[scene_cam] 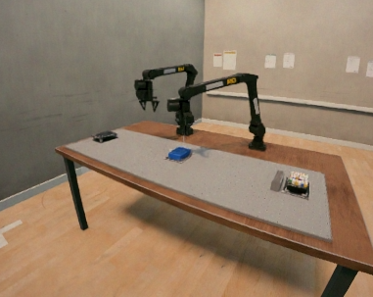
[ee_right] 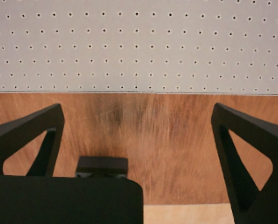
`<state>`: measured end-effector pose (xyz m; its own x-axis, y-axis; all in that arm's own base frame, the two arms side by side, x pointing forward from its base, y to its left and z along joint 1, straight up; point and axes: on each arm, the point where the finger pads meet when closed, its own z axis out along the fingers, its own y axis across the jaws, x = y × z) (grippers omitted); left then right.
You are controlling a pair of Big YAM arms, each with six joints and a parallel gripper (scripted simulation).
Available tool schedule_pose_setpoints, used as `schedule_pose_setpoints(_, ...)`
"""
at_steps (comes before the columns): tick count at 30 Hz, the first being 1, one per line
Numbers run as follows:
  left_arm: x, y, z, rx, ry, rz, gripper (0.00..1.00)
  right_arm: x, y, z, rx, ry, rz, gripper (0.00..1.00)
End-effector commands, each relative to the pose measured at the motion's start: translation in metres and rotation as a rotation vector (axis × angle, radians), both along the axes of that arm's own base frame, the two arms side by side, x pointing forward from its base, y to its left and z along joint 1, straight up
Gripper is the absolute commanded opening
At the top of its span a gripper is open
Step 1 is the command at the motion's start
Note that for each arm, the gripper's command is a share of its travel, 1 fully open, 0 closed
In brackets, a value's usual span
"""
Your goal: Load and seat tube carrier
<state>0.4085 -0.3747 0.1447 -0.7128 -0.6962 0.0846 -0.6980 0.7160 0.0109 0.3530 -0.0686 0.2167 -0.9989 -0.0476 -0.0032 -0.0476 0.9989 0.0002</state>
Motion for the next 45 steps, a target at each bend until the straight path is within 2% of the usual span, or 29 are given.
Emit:
schedule_pose_setpoints(1,0.0,-0.001,-0.014,0.009,0.008,0.004,0.09,0.008,-0.001,0.012,-0.007,-0.032,-0.013,1.0)
schedule_pose_setpoints(13,-0.002,-0.002,-0.016,0.01,0.009,0.004,0.09,0.008,-0.001,0.012,-0.007,-0.032,-0.013,1.0)
schedule_pose_setpoints(14,-0.004,-0.001,0.008,-0.001,-0.003,0.003,0.09,0.008,-0.001,0.012,-0.007,-0.032,-0.013,1.0)
schedule_pose_setpoints(15,-0.004,-0.001,0.009,-0.002,-0.005,0.003,0.09,0.008,-0.001,0.012,-0.007,-0.032,-0.013,1.0)
schedule_pose_setpoints(45,-0.003,-0.003,0.009,-0.003,-0.005,0.002,0.09,0.008,-0.001,0.012,-0.007,-0.032,-0.013,1.0)
